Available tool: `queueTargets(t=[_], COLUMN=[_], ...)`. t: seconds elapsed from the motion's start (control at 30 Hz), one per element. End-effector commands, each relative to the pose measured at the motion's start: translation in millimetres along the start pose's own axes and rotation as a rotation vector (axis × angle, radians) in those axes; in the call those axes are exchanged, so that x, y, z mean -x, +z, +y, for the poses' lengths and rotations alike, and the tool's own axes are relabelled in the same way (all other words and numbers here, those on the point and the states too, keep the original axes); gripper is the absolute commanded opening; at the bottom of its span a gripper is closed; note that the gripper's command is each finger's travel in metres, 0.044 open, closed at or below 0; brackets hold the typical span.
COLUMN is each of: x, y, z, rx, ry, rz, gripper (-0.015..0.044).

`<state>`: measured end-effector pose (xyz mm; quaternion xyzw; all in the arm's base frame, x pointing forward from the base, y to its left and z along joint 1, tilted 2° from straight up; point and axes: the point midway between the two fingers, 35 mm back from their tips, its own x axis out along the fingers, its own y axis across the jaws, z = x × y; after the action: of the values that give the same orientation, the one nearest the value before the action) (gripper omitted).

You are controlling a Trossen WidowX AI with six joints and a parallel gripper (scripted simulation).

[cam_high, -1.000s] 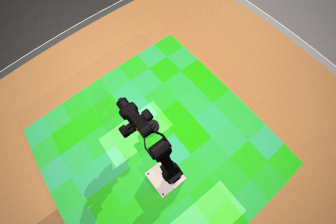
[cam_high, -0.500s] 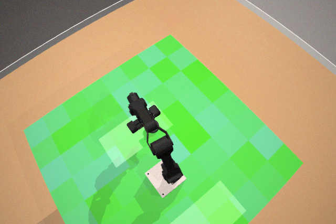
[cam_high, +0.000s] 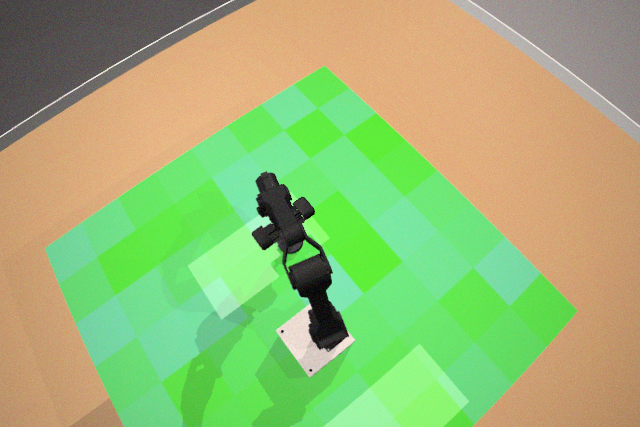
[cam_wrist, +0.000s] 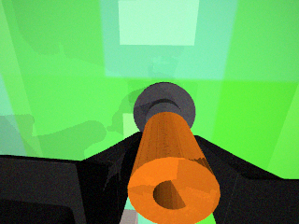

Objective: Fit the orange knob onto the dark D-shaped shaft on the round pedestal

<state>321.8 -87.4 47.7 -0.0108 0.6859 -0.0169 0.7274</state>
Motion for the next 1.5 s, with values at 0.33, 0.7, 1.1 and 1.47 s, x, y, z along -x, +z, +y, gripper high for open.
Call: queueTargets(t=[0.33, 0.7, 1.1, 1.47], x=[-16.3, -19.2, -19.8, -18.9], y=[-0.3, -1.7, -1.9, -1.7], z=[0.1, 0.9, 0.6, 0.4], rx=[0.000, 0.000, 0.000, 0.000], ry=[0.006, 0.006, 0.006, 0.006], rz=[0.006, 0.006, 0.006, 0.006], gripper=[0.0000, 0.0000, 0.0000, 0.0000])
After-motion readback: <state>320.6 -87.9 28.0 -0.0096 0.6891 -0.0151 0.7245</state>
